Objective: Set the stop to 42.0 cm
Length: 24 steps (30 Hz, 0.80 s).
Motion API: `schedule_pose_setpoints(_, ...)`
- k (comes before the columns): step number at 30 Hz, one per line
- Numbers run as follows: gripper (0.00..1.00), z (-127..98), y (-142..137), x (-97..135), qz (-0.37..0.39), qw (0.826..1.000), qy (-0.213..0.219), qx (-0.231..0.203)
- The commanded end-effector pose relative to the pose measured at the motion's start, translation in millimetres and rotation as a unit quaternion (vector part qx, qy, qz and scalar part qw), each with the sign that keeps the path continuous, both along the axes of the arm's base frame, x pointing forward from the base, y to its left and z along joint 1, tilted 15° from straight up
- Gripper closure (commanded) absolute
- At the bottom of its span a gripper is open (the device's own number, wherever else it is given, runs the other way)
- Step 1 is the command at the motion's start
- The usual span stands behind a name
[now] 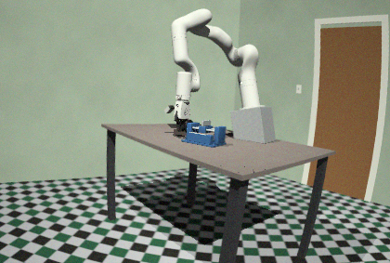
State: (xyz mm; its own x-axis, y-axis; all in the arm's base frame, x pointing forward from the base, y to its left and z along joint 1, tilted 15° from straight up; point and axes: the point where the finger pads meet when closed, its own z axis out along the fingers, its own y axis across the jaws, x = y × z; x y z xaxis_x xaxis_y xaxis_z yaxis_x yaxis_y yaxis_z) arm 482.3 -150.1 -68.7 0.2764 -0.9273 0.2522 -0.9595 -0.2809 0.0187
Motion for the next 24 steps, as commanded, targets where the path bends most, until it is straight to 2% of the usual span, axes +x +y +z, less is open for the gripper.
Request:
schedule_pose_setpoints(1, 0.94, -4, -2, -2, 0.000, 1.000, -0.001, 0.000)
schedule_pose_setpoints(24, 0.94, -13, -11, -25, 0.000, 1.000, -0.001, 0.000)
